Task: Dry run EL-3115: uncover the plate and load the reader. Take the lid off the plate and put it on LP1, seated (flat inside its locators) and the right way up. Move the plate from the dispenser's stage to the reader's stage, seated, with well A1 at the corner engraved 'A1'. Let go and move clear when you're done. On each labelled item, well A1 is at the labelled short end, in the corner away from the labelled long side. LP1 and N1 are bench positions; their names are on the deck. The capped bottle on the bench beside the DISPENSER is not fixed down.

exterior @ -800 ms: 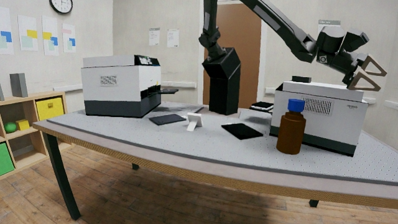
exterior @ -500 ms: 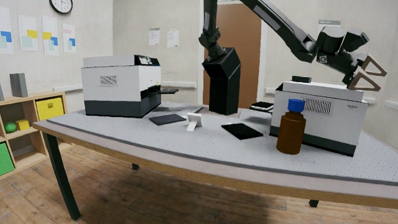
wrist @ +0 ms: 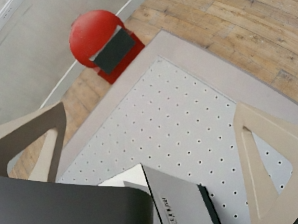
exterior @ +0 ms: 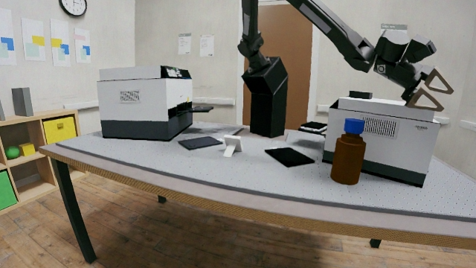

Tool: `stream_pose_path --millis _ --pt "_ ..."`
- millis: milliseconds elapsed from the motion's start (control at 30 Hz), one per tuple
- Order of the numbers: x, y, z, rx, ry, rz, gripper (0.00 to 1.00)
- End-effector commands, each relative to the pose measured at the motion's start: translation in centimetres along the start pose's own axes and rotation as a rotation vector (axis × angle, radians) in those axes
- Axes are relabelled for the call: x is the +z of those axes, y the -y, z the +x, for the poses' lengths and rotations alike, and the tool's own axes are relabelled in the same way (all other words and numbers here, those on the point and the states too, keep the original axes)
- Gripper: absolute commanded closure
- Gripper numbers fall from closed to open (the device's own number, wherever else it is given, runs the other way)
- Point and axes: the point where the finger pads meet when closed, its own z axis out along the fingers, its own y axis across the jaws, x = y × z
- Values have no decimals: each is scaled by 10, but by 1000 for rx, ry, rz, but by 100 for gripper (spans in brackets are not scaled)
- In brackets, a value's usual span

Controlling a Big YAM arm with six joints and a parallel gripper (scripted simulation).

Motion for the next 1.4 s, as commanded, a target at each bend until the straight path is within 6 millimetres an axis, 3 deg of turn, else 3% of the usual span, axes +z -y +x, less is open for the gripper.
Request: stream_pose_path --millis 0,100,300,333,433,633,733,1033,1167,1367 --pt "-12 24 -35 29 46 15 0" --pt "-17 45 -35 30 49 28 0" --pt "-20 51 -28 59 -18 76 0" --pt "-22 43 -27 65 -34 70 0" --pt "-33 45 -26 57 -27 50 0" --pt "-42 78 -32 55 -8 75 0" --pt "-53 91 -34 107 -84 144 0" --pt "-72 90 -20 132 -154 156 0" --pt "-84 114 -15 127 -140 165 0" --pt "-101 146 -24 116 -105 184 0"
